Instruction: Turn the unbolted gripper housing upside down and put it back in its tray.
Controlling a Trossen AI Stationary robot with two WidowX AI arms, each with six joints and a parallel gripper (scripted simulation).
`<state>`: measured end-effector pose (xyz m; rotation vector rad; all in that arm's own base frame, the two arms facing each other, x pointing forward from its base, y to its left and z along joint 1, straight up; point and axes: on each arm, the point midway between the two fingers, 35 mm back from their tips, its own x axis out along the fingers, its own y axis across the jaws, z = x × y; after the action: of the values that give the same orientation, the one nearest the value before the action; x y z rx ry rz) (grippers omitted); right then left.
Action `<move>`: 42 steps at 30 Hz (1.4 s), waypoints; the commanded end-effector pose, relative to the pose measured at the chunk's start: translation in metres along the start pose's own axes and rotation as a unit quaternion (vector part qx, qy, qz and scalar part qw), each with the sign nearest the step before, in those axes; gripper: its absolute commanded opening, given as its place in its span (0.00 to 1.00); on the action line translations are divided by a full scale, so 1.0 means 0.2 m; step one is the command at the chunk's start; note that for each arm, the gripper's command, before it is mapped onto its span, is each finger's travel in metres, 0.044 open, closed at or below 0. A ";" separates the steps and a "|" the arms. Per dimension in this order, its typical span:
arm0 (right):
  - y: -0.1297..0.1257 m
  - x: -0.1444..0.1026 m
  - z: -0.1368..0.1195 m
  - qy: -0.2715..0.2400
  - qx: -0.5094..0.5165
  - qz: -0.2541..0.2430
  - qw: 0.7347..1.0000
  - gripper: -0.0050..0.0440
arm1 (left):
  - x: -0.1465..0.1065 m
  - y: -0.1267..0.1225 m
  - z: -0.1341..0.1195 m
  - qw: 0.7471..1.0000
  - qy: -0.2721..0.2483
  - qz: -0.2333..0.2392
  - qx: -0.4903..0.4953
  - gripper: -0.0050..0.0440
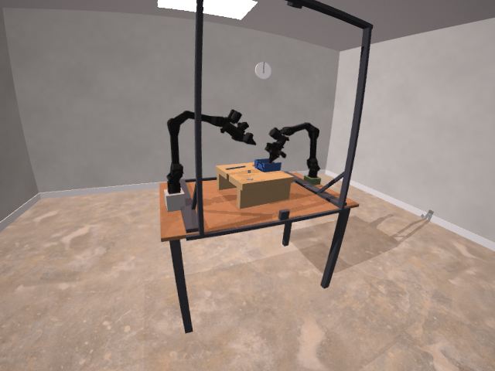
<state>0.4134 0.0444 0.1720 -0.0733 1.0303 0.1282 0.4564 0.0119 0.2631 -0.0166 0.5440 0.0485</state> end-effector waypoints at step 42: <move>0.05 -0.10 0.17 -0.080 0.037 -0.007 0.996 0.49 | -0.04 0.00 0.04 1.000 -0.011 -0.002 0.002 1.00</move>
<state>0.4239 0.0497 0.1968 -0.0393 0.9659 0.1039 0.4564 0.0119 0.2631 -0.0166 0.5440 0.0485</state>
